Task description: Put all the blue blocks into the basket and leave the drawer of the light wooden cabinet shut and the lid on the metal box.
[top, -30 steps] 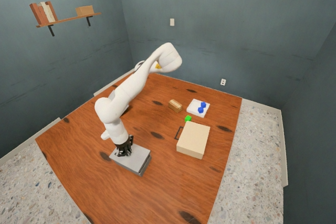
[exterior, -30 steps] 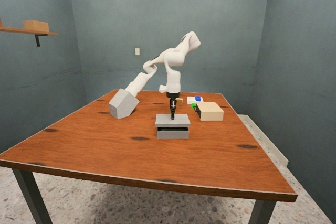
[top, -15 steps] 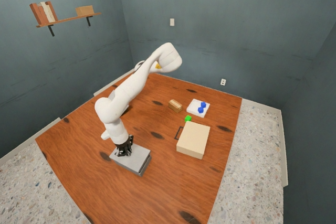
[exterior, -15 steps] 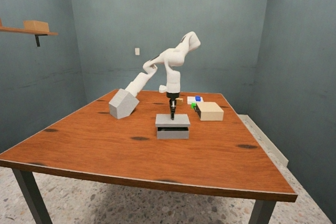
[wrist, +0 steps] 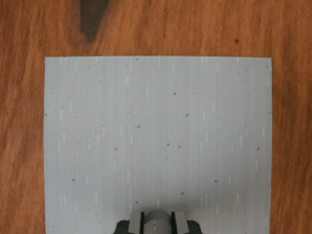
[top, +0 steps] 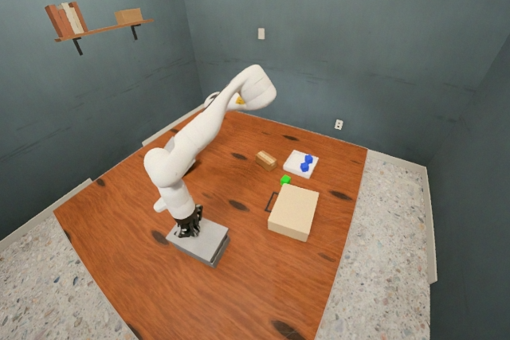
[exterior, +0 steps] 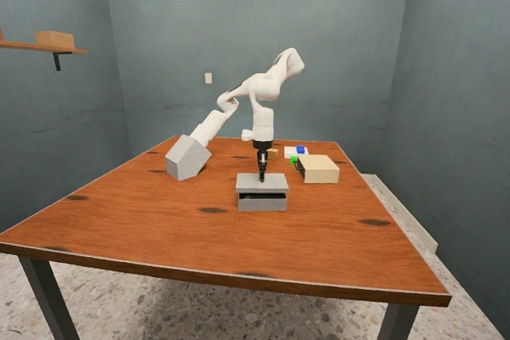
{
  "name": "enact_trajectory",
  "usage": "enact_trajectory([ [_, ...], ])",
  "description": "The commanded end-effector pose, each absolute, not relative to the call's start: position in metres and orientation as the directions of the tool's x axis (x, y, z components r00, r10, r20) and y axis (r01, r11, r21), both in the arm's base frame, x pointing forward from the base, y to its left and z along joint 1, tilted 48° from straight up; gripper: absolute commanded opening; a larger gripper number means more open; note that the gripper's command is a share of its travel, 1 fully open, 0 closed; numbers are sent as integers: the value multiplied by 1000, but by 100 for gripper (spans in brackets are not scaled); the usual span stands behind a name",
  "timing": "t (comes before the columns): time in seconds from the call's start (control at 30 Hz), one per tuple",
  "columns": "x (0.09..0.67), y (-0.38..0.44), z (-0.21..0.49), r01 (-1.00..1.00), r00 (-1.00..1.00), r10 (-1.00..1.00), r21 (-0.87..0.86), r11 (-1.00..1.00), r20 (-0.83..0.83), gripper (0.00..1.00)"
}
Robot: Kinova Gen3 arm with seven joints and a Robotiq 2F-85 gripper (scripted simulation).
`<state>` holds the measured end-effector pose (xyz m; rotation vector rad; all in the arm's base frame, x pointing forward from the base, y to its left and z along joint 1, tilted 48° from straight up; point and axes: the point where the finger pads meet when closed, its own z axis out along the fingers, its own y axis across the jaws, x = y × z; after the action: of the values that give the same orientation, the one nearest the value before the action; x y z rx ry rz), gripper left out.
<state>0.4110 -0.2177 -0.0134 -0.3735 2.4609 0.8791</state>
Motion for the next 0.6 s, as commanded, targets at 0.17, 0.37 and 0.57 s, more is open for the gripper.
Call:
enact_trajectory([
  [0.17,414,-218,-13,-410,-835,-90,506,759,-543,10],
  [0.37,414,-217,-14,-410,-835,-90,506,759,-543,10],
  [0.57,415,-216,-15,-410,-835,-90,506,759,-543,10],
])
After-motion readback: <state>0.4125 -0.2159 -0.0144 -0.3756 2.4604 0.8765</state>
